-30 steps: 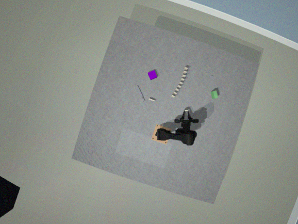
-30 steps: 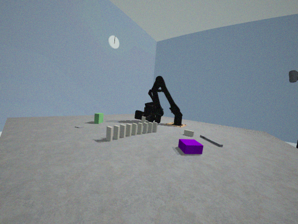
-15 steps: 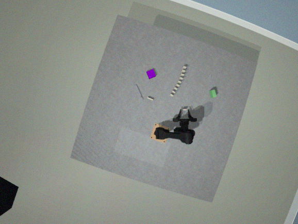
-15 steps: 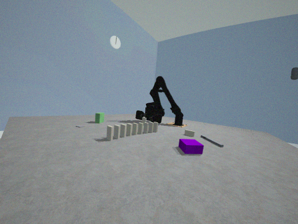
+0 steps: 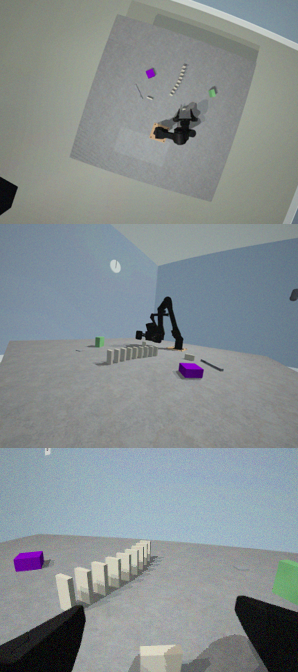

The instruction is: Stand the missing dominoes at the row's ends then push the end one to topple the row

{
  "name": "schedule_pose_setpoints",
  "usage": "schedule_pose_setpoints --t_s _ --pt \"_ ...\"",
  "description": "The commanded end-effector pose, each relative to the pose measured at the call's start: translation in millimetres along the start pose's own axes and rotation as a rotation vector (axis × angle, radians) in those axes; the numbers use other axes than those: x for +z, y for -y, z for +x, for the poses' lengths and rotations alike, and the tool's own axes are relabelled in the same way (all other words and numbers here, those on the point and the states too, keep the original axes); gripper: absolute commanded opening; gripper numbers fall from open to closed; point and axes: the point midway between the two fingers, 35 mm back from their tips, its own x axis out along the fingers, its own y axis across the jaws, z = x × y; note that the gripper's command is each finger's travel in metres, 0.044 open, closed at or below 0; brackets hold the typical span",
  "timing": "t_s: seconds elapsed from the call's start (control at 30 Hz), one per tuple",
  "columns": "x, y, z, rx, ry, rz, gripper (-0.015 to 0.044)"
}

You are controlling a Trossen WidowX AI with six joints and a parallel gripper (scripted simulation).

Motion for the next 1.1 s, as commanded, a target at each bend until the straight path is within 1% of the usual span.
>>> schedule_pose_setpoints --t_s 0.0,0.13,0.23,0.37,0.5,0.57,0.77,0.8,1.07 --pt "20.6 -1.1 -0.5 0.000 0.000 -0.016 0.0440" --pt "21.1 0.9 0.4 -0.004 -0.004 -0.011 0.0440" --pt "16.0 28.6 14.8 -0.063 -0.072 0.059 0.0440" --pt "7.8 63.3 40.6 -0.142 -0.238 0.164 0.0440" --pt "1.0 77.4 62.3 -0.184 -0.462 0.229 0.0440" --pt "4.9 84.2 72.0 -0.203 -0.563 0.196 0.0440" --pt "6.1 78.0 77.8 -0.196 -0.742 0.200 0.0440" --pt "12.4 81.7 82.1 -0.206 -0.783 0.157 0.0440" --pt "21.9 60.5 76.5 -0.159 -1.037 0.135 0.0440"
